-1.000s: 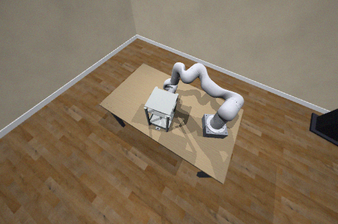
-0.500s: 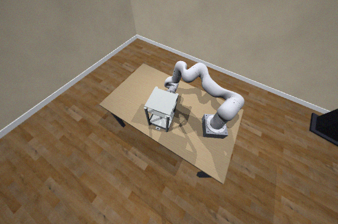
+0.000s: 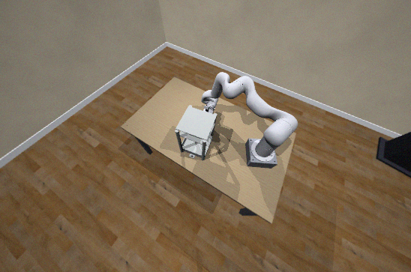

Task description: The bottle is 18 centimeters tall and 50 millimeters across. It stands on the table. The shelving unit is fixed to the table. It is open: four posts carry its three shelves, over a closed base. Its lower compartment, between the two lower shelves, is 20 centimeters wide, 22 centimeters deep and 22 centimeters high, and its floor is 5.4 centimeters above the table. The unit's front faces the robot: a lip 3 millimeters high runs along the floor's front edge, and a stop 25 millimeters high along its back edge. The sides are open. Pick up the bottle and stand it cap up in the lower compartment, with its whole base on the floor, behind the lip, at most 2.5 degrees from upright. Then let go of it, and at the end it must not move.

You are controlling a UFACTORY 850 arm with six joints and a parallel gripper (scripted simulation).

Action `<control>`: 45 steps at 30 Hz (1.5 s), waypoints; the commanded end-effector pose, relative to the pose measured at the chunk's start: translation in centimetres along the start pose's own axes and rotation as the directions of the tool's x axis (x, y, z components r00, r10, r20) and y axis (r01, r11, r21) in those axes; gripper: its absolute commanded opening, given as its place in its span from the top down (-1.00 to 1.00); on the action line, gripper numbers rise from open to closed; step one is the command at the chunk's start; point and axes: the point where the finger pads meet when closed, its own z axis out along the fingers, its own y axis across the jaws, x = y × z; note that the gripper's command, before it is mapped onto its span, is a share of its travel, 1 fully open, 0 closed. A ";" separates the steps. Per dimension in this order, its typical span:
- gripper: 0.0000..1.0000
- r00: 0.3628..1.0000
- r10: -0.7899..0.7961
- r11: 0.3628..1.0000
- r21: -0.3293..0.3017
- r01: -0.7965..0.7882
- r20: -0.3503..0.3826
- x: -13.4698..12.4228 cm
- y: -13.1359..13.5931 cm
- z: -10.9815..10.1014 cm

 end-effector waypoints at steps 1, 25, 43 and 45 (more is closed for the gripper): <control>-0.43 1.000 -0.002 1.000 0.000 0.002 0.000 0.1 0.1 -1.0; -0.43 1.000 -0.002 1.000 0.000 0.002 0.000 0.1 0.1 -4.8; -0.43 1.000 -0.002 1.000 0.000 0.002 0.000 0.1 0.1 -5.4; -0.43 1.000 -0.002 1.000 0.000 0.002 0.000 0.1 0.1 -5.4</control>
